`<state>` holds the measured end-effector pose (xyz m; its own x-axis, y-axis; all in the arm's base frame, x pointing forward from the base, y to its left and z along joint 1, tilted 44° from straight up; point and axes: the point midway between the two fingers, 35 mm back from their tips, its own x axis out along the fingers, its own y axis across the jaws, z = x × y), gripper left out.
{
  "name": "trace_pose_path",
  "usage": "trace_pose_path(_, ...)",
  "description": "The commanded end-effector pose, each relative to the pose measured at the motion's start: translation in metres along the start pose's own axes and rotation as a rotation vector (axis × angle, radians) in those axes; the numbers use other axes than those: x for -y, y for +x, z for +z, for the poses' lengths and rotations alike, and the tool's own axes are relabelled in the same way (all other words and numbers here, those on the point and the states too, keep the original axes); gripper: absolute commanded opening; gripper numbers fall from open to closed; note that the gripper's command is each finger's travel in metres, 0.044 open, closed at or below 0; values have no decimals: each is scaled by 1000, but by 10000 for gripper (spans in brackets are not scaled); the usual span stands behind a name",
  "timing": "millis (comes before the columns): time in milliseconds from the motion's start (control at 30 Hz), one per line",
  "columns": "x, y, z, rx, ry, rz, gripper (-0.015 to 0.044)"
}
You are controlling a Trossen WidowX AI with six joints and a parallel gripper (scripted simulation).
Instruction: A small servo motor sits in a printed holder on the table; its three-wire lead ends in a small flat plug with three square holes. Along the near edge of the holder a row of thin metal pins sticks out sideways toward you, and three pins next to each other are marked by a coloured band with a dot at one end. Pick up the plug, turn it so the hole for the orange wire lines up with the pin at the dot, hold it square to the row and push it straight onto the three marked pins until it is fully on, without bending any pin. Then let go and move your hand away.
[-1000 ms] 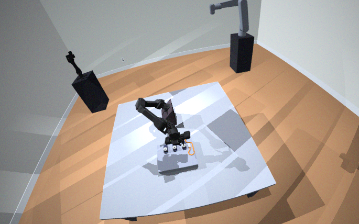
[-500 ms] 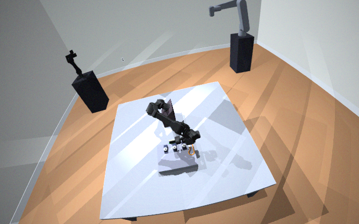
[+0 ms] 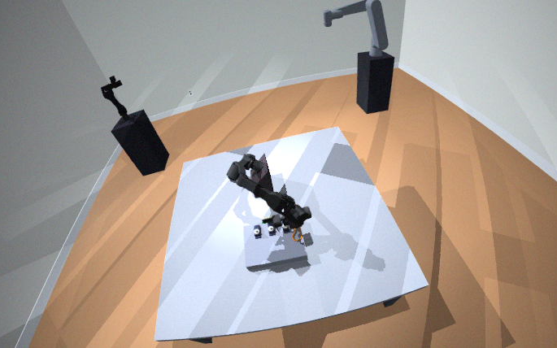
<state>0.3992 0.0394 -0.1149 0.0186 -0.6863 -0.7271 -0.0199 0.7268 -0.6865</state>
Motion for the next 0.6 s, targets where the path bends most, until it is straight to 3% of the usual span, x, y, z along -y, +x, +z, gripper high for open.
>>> trace_pose_path(0, 1, 7, 0, 0, -3, -4, 115)
trace_pose_path(133, 1, 11, 0, 0, -3, -4, 115)
trace_pose_path(233, 1, 11, 0, 0, -3, -4, 36)
trace_pose_path(567, 0, -8, 1, 0, -3, -3, 0)
